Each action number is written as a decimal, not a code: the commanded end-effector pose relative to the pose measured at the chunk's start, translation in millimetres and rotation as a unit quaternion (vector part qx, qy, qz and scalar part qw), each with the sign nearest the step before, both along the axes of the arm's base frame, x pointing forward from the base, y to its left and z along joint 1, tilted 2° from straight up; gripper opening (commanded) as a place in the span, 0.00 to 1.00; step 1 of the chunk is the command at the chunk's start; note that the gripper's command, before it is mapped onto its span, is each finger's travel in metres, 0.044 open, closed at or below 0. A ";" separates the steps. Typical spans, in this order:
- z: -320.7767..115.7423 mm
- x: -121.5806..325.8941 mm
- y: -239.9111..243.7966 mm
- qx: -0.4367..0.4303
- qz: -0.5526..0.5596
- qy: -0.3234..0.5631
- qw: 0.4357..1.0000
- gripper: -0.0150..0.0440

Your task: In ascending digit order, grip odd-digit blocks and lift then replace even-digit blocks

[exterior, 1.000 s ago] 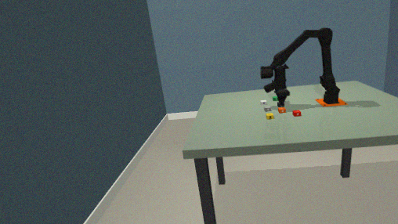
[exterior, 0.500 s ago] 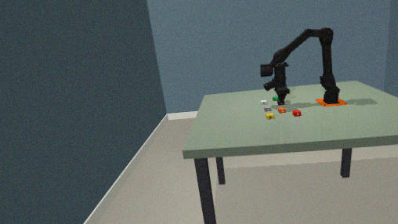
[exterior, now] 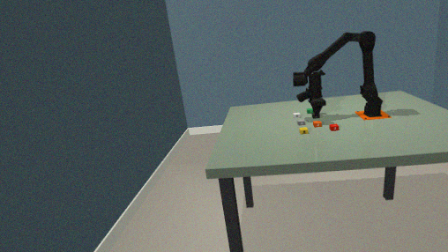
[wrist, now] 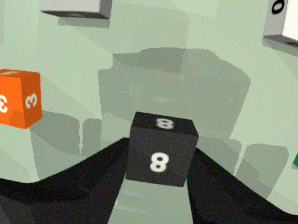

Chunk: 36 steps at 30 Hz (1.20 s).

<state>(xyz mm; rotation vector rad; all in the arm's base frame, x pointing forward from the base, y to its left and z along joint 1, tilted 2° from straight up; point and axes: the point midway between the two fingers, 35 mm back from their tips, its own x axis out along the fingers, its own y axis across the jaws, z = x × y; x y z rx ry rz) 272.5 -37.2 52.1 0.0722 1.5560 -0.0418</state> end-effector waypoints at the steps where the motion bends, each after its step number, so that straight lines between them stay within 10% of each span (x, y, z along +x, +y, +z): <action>1: -7.3 -0.7 0.1 0.000 0.001 0.002 1.000 0.46; 14: -11.0 -0.8 0.2 0.000 0.001 0.002 1.000 0.46; 25: -11.0 -0.8 0.2 0.000 0.001 0.002 1.000 0.93; 36: 25.2 -1.0 -0.5 0.000 0.001 0.002 1.000 0.93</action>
